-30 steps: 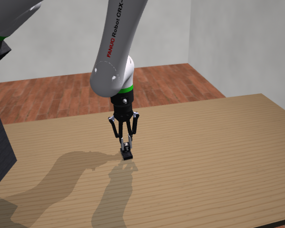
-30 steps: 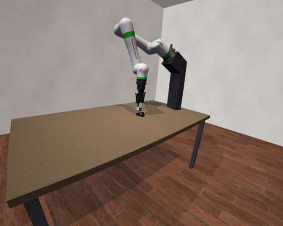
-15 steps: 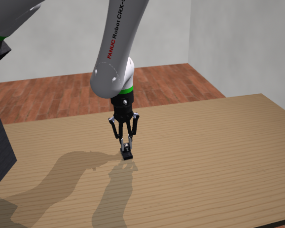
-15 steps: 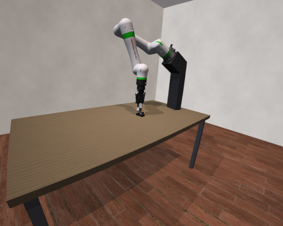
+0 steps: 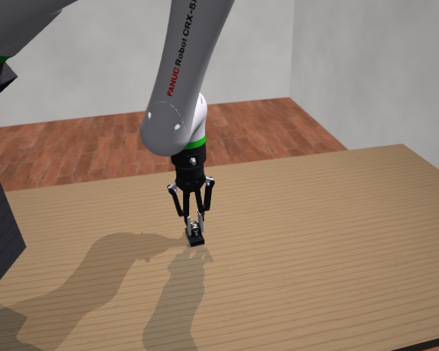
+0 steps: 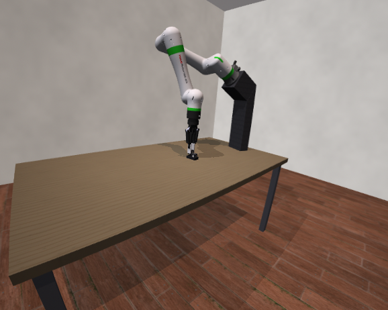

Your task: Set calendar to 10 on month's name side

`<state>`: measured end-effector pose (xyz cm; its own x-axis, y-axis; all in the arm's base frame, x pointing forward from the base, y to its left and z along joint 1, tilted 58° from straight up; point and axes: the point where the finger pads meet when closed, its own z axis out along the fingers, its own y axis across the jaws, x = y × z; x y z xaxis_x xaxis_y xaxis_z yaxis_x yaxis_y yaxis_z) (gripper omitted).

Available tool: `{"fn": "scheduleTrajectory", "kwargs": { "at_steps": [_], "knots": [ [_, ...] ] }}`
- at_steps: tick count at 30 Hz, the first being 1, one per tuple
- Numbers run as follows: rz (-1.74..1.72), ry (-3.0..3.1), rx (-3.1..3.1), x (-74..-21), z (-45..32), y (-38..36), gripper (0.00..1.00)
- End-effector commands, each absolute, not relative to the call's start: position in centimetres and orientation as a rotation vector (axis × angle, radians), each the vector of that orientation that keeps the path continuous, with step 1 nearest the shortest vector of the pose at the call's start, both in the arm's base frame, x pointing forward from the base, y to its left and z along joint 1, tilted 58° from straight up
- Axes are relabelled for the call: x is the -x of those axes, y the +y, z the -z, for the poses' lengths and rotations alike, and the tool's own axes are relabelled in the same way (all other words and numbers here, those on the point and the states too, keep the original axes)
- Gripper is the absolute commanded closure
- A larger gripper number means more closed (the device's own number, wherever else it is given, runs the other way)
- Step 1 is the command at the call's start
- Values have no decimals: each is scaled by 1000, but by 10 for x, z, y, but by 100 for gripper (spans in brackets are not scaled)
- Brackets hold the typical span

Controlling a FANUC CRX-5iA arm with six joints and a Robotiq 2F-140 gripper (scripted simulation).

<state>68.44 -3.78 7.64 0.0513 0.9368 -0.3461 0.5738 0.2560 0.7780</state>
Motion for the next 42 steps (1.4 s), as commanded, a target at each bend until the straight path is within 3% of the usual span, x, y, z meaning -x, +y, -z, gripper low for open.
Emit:
{"fn": "scheduleTrajectory", "kwargs": {
  "at_steps": [1,42],
  "knots": [
    [-509,1631,-1425,-686,-75,-38,84],
    [-509,1631,-1425,-691,-72,-40,84]
  ]
}}
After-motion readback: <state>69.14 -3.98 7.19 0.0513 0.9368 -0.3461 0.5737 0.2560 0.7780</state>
